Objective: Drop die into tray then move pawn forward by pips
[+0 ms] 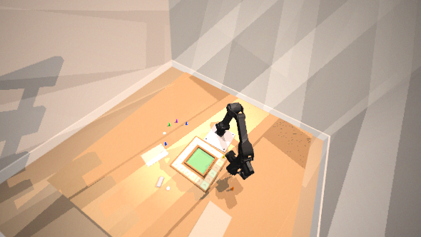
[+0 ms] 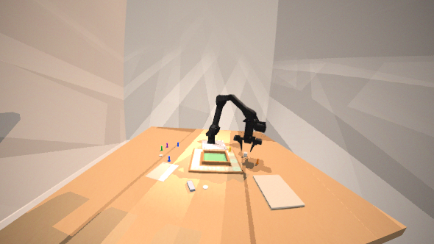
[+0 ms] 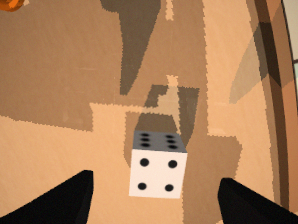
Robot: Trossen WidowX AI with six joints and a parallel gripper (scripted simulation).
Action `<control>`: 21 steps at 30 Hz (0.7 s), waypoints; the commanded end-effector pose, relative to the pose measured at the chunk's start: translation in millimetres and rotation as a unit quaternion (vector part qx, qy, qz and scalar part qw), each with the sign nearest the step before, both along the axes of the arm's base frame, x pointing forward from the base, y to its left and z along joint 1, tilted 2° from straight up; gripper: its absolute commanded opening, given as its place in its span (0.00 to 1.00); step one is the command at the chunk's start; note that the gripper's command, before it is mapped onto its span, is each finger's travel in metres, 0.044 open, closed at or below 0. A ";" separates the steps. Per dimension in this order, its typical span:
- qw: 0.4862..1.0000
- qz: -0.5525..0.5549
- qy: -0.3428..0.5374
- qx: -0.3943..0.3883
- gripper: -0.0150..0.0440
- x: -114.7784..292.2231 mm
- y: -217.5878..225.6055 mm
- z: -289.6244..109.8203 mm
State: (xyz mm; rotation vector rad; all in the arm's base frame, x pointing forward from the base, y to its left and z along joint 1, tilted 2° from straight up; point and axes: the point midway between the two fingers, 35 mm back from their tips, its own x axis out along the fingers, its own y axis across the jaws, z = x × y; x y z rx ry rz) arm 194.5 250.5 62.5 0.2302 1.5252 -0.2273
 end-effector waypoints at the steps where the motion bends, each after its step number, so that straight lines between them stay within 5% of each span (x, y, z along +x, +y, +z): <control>1: 1.000 -0.003 0.003 0.001 0.72 -0.5 0.3 -6.9; 14: 1.000 -0.003 0.003 0.001 0.72 -0.3 -0.2 -25.3; 21: 1.000 -0.003 0.003 0.001 0.44 -0.3 -0.2 -25.3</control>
